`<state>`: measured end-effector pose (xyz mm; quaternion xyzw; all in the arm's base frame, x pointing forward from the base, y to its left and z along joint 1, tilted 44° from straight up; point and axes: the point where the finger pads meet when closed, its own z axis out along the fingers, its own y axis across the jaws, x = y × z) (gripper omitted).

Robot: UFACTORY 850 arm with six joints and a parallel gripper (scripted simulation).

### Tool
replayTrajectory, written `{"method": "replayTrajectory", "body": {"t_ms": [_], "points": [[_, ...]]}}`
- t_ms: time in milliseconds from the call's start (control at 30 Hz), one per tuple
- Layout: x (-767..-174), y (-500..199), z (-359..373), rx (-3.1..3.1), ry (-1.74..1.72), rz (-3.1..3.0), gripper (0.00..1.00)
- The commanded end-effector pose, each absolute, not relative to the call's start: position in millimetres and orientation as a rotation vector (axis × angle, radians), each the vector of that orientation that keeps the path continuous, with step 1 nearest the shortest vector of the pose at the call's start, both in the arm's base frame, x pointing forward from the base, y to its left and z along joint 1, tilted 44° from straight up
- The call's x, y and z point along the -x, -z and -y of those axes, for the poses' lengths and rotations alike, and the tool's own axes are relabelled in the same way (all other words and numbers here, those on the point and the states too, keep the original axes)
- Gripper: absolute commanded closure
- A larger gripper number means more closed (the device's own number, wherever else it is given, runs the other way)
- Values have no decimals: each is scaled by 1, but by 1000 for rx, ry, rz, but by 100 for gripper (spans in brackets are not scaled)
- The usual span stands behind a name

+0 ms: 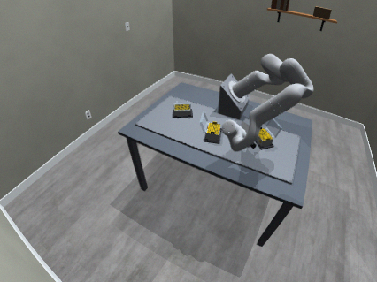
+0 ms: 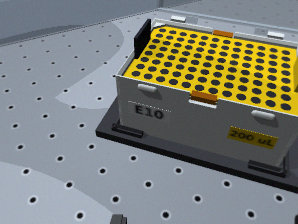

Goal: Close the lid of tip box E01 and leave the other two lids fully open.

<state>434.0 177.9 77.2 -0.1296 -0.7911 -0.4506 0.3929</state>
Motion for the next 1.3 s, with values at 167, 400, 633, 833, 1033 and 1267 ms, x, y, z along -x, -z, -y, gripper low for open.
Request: {"method": "replayTrajectory", "body": {"t_ms": [167, 400, 633, 833, 1033, 1267], "points": [[-435, -78, -178, 329, 1145, 2009, 0], [-432, -92, -164, 329, 1145, 2009, 0], [-430, -110, -147, 329, 1145, 2009, 0], [-426, -132, -126, 329, 1145, 2009, 0], [-423, -154, -106, 329, 1145, 2009, 0], [-420, -172, -89, 329, 1145, 2009, 0]]}}
